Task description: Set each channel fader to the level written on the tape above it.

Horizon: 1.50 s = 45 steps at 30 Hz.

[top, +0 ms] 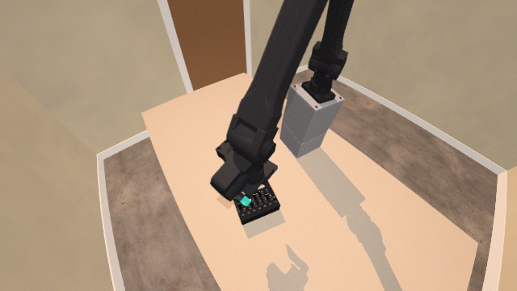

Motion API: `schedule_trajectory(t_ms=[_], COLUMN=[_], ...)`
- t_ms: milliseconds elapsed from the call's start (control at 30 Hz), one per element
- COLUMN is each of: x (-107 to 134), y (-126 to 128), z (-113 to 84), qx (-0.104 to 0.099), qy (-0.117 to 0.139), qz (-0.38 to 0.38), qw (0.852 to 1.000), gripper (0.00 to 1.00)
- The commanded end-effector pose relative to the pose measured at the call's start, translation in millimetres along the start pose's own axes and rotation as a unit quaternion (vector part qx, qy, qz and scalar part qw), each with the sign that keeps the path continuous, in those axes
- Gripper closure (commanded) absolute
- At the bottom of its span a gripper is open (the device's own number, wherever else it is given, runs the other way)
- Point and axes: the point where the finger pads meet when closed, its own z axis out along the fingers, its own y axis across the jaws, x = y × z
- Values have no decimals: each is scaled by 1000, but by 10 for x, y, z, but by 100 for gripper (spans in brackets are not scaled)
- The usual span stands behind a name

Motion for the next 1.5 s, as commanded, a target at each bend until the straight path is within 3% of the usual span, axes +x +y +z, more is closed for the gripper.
schedule_trajectory(t_ms=[0, 133, 1467], x=[37, 37, -6], y=[133, 133, 99], z=[-33, -33, -33], qx=[-3, -1, -1], qy=[-10, -17, -16], qz=[139, 232, 237], qw=[990, 973, 971], gripper=[0, 0, 0])
